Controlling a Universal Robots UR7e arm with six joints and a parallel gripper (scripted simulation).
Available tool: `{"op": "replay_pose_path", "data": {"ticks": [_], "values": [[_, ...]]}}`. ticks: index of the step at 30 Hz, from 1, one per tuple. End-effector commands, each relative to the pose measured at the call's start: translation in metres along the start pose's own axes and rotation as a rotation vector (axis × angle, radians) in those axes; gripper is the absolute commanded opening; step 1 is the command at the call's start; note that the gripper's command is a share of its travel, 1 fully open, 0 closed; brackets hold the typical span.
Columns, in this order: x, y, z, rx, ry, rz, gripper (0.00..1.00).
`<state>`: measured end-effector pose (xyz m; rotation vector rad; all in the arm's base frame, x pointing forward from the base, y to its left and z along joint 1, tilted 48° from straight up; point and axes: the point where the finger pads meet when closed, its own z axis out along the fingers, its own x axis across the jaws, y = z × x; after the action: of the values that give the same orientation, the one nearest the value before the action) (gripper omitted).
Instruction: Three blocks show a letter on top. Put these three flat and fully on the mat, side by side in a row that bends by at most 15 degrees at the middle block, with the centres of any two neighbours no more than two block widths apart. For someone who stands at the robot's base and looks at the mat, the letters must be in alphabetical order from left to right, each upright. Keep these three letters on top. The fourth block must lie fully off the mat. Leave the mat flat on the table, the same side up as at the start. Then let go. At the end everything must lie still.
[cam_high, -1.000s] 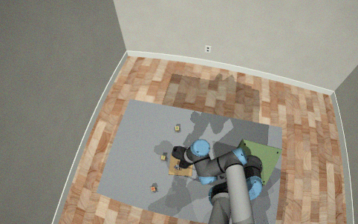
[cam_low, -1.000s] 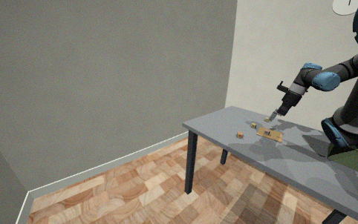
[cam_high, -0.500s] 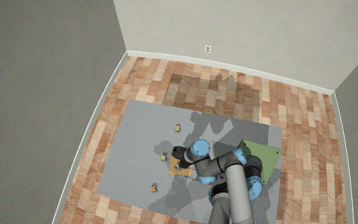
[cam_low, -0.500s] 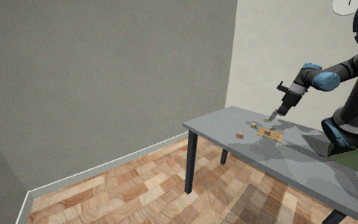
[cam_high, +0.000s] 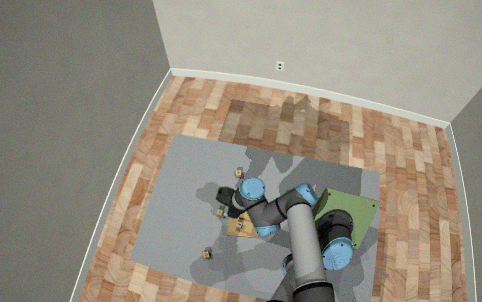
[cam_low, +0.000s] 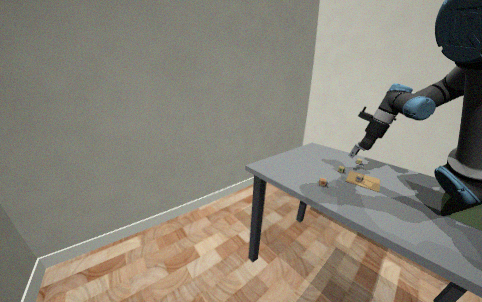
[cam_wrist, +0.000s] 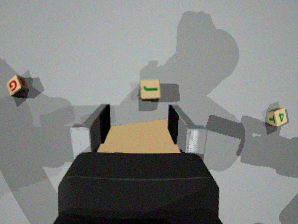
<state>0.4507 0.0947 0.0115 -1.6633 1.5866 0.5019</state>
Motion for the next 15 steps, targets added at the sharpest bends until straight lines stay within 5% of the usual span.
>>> {"op": "replay_pose_path", "data": {"ticks": [1,15], "values": [[0.0115,-0.0283,0.0149,0.000,-0.004,-0.001,1.00],[0.0135,-0.0333,0.0183,0.001,-0.005,-0.001,1.00]]}}
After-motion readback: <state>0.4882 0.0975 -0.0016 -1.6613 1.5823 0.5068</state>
